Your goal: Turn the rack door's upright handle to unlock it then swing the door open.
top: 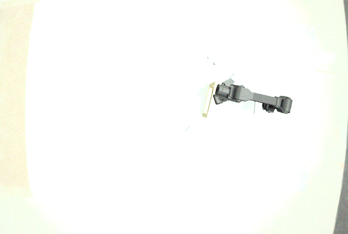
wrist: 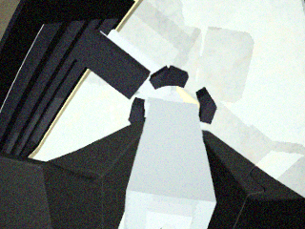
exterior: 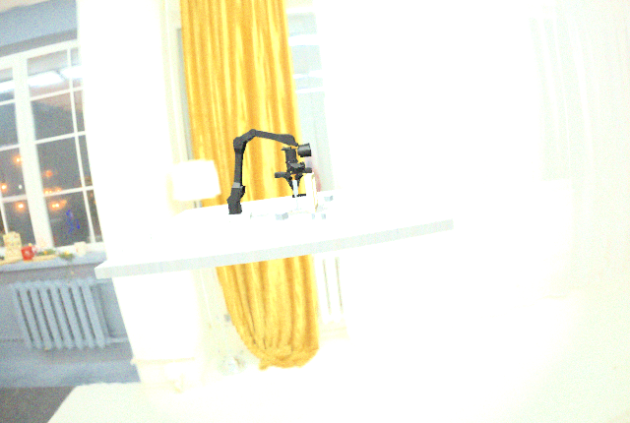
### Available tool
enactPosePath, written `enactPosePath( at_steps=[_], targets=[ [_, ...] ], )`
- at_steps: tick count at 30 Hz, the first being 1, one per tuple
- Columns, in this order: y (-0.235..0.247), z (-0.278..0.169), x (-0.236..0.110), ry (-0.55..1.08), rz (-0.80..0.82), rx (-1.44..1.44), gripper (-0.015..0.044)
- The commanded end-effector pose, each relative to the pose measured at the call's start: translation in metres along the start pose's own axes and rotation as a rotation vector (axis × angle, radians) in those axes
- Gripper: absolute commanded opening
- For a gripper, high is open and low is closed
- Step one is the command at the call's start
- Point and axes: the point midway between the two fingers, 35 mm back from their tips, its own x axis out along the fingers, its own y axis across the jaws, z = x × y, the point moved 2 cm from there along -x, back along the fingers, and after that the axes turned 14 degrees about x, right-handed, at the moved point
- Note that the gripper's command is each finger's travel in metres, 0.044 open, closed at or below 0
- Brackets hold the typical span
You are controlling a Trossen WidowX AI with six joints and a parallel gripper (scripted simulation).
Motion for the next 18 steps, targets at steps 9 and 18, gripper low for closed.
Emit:
enactPosePath(
  at_steps=[9,18],
  targets=[
    [-0.0001,-0.0004,0.0001,0.002,0.001,0.592,0.0013],
    [-0.0001,-0.0004,0.0001,0.002,0.0,0.911,0.0013]
  ],
)
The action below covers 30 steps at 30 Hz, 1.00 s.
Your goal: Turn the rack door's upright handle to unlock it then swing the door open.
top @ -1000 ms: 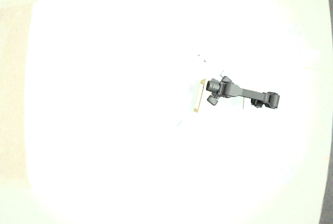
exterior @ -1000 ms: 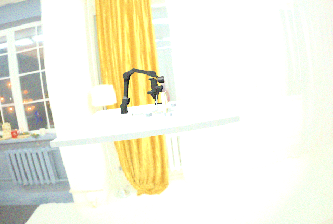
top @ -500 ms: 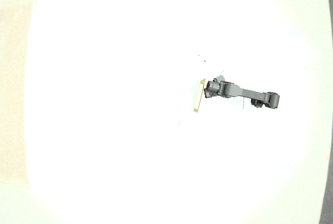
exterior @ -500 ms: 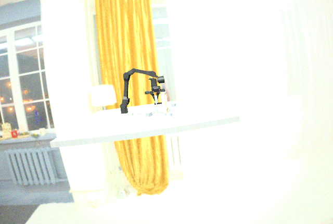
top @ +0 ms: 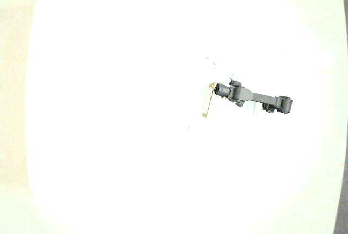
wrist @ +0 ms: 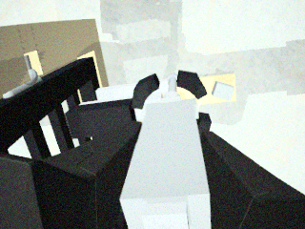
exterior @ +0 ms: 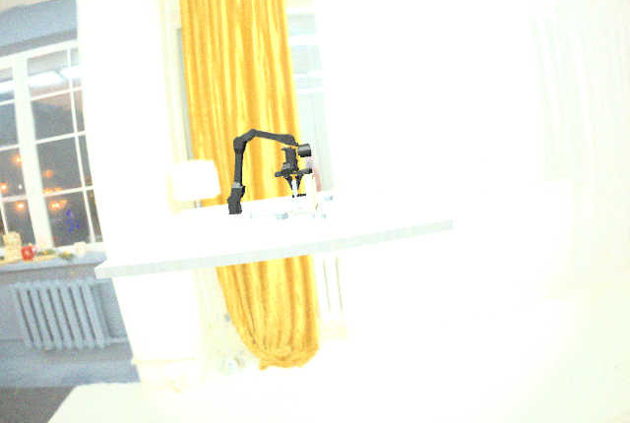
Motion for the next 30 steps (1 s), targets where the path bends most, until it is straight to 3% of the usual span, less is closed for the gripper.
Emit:
enactPosePath(
  at_steps=[1,6,16,19,30],
  targets=[
    [-0.0002,-0.0004,0.0,0.004,-0.001,0.082,0.0013],
    [-0.0002,-0.0004,0.0,0.004,-0.001,0.082,0.0013],
    [-0.0002,-0.0004,0.0,0.004,-0.001,0.082,0.0275],
    [-0.0002,-0.0004,0.0,0.004,-0.001,0.049,0.0284],
    [-0.0002,-0.0004,-0.0001,0.004,0.0,-0.487,0.0284]
  ],
)
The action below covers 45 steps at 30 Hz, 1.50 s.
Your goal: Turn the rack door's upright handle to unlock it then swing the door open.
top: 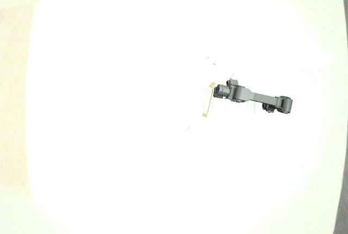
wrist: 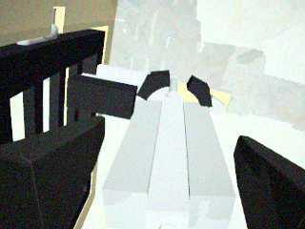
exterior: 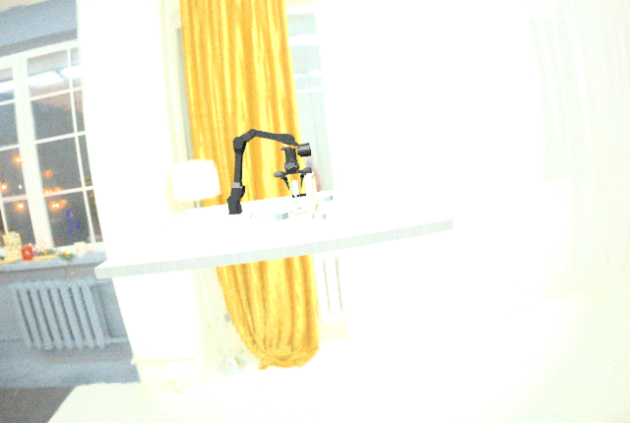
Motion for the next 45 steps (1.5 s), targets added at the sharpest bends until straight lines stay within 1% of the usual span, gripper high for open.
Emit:
enactPosePath(
  at_steps=[1,45],
  targets=[
    [-0.0002,-0.001,0.0008,0.004,-0.002,-0.196,0.0284],
    [0.0,-0.0008,0.0008,0.004,0.005,-2.375,0.0284]
  ],
)
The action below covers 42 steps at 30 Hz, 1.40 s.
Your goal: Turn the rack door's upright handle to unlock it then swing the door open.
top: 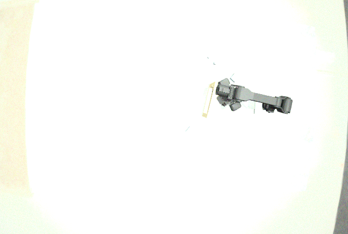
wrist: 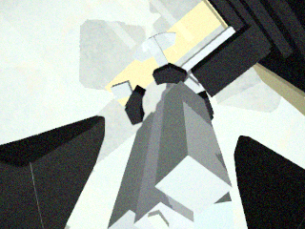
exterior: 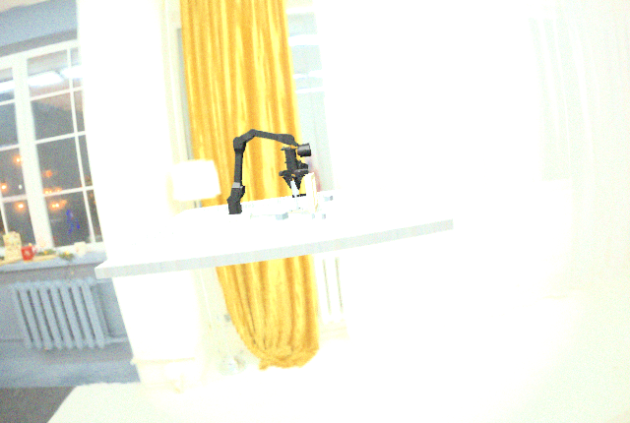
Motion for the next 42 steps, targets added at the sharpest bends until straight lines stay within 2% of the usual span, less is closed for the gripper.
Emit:
enactPosePath(
  at_steps=[1,18,25,42],
  targets=[
    [0.0007,0.0002,0.0006,-0.001,0.005,-0.198,0.0284],
    [0.001,0.0002,0.0006,-0.002,0.005,-1.007,0.0284],
    [0.001,0.0002,0.0006,-0.002,0.005,-1.016,0.0284],
    [0.001,0.0002,0.0006,-0.002,0.005,-1.016,0.0171]
  ],
)
